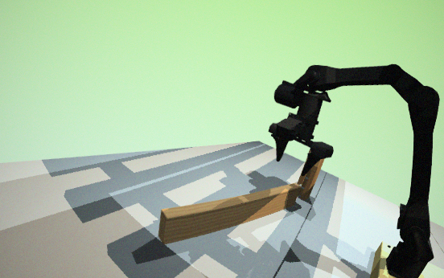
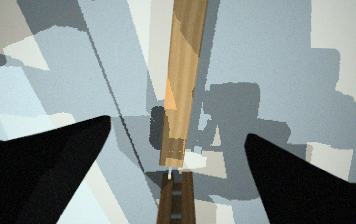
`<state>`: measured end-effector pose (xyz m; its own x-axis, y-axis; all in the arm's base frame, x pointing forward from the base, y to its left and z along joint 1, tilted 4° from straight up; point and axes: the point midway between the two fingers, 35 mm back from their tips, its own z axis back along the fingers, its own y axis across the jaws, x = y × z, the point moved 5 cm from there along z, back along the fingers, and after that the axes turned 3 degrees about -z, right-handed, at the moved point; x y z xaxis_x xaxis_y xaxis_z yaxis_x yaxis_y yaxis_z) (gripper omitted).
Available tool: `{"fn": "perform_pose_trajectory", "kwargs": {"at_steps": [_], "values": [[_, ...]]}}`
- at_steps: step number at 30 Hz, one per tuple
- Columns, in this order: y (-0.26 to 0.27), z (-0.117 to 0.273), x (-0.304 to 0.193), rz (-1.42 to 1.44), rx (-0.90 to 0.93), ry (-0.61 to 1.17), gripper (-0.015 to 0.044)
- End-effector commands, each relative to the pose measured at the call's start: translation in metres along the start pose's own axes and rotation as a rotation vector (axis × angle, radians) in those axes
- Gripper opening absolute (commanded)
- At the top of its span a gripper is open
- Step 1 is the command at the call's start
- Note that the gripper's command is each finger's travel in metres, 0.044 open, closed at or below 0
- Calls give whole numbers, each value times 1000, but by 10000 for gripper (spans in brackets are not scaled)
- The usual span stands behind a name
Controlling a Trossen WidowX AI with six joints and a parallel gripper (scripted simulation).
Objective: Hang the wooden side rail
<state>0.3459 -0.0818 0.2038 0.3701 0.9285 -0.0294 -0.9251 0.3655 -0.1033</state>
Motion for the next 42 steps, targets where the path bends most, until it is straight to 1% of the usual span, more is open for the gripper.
{"fn": "perform_pose_trajectory", "kwargs": {"at_steps": [1,3,8,12,18,42], "values": [[0,-21,1,9,8,-4,440],[0,-32,0,9,8,-4,440],[1,-35,0,9,8,-4,440],[1,-48,1,9,8,-4,440],[0,-51,1,9,8,-4,440],[0,-90,1,9,8,-4,440]]}}
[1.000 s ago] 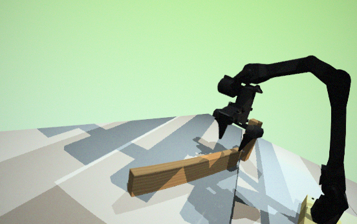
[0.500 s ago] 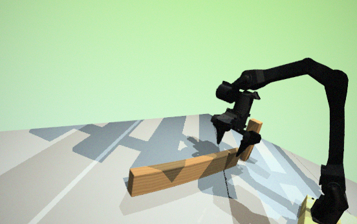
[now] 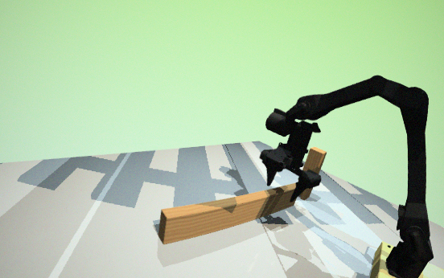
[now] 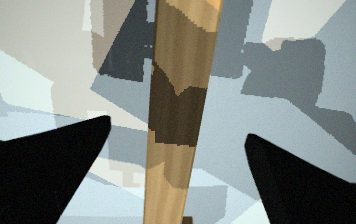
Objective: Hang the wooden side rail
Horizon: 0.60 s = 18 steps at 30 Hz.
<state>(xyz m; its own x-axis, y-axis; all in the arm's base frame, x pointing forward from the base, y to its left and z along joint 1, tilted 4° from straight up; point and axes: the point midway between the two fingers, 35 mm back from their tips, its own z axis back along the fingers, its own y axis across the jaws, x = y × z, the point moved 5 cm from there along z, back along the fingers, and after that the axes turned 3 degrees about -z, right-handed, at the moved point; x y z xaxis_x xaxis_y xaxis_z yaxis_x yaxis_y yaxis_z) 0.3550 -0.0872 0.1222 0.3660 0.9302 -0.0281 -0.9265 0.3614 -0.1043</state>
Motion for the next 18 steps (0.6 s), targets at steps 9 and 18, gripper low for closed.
{"fn": "perform_pose_trajectory", "kwargs": {"at_steps": [9,18], "values": [[3,-22,0,5,9,-2,440],[4,-34,0,5,9,-2,440]]}}
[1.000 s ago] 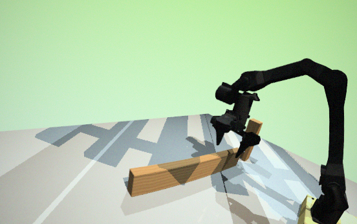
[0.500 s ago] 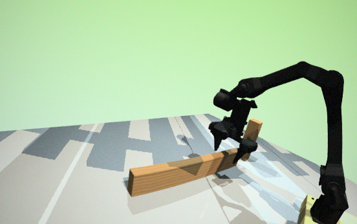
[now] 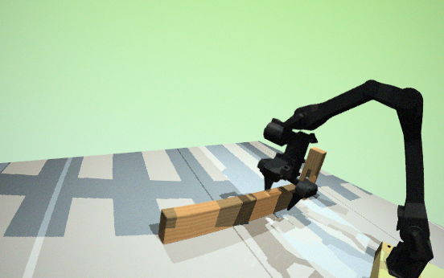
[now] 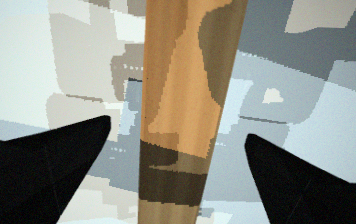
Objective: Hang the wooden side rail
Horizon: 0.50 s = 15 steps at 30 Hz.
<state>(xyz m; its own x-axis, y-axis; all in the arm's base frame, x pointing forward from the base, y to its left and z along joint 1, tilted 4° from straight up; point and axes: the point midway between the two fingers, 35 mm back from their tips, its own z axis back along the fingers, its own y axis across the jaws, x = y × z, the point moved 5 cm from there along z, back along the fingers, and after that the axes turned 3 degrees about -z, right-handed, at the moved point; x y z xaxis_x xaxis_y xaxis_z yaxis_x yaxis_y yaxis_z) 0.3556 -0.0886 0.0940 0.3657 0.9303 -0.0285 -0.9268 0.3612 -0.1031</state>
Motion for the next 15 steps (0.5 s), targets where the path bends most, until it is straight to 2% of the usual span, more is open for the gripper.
{"fn": "perform_pose_trajectory", "kwargs": {"at_steps": [1,2,15], "values": [[2,-6,0,5,8,-2,440],[2,-6,0,5,8,-2,440],[2,-6,0,5,8,-2,99]]}}
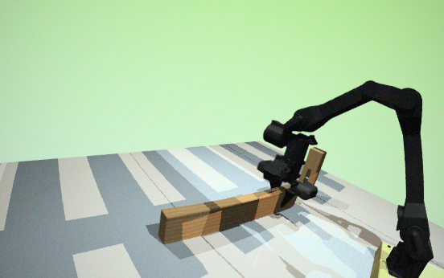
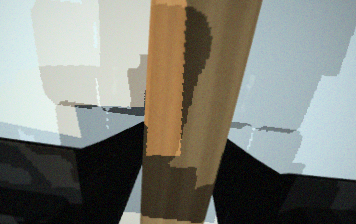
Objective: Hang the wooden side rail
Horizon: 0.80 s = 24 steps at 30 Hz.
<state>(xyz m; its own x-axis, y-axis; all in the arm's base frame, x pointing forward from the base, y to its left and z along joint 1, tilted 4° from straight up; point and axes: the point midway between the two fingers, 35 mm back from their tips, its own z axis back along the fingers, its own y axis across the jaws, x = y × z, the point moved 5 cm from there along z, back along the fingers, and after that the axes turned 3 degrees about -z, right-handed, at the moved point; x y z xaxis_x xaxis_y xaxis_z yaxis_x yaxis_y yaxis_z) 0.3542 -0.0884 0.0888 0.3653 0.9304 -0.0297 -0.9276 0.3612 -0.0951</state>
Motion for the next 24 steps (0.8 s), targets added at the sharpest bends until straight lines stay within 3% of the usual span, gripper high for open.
{"fn": "perform_pose_trajectory", "kwargs": {"at_steps": [1,5,8,24], "values": [[0,-1,0,4,0,-3,92],[0,-1,0,4,0,-3,65],[0,-1,0,4,0,-3,0],[1,0,1,79,0,-3,0]]}}
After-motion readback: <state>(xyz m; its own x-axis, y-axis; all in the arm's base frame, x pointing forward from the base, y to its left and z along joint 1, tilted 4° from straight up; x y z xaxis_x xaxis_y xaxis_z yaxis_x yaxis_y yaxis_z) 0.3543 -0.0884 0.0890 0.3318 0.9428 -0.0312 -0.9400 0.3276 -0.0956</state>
